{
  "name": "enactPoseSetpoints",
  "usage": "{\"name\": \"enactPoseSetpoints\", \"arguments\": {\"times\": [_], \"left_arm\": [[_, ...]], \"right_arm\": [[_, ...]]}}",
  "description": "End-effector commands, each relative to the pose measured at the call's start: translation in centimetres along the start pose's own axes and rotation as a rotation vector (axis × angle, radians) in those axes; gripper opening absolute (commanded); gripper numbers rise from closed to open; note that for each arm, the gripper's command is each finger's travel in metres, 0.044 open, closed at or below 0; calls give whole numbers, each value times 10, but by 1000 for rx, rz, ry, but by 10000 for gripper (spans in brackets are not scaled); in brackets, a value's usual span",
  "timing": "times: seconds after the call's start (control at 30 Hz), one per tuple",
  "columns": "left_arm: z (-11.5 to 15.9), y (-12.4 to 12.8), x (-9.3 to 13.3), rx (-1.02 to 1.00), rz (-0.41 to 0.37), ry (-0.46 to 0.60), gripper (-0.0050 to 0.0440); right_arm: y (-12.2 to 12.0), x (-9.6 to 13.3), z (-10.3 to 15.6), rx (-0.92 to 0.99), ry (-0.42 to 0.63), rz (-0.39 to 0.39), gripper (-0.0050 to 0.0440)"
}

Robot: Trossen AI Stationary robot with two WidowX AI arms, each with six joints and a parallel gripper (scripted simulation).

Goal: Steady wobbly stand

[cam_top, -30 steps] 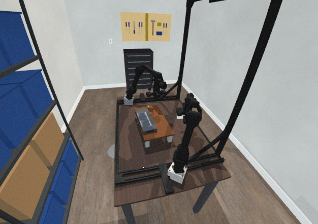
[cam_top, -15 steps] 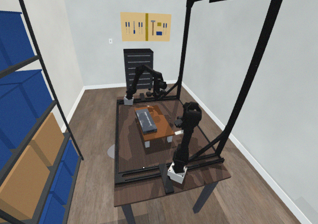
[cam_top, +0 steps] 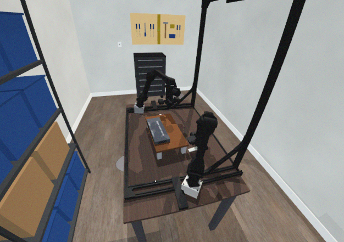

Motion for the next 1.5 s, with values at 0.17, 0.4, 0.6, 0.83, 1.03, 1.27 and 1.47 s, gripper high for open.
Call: {"name": "enactPoseSetpoints", "arguments": {"times": [0.17,0.4,0.6,0.83,1.03,1.27,1.47], "left_arm": [[0,0,-1,0,-1,0,242],[0,0,-1,0,-1,0,242],[0,0,-1,0,-1,0,242],[0,0,-1,0,-2,-1,242],[0,0,-1,0,-2,-1,242],[0,0,53,6,-4,-1,242],[0,0,53,6,-4,-1,242]], "right_arm": [[0,0,0,0,0,0,0],[0,0,0,0,0,0,0],[0,0,0,0,0,0,0],[0,0,0,0,0,0,0],[0,0,0,0,0,0,0],[0,0,0,0,0,0,0],[0,0,0,0,0,0,0]]}}
Point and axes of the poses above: on each arm, the point midway between the two fingers, 35 mm back from their tips, its own x axis back along the fingers, its own y axis across the jaws, z = x × y, the point moved 3 cm from there along x, back along the fingers, and after that the axes turned 4 degrees about x, right-handed, at the moved point
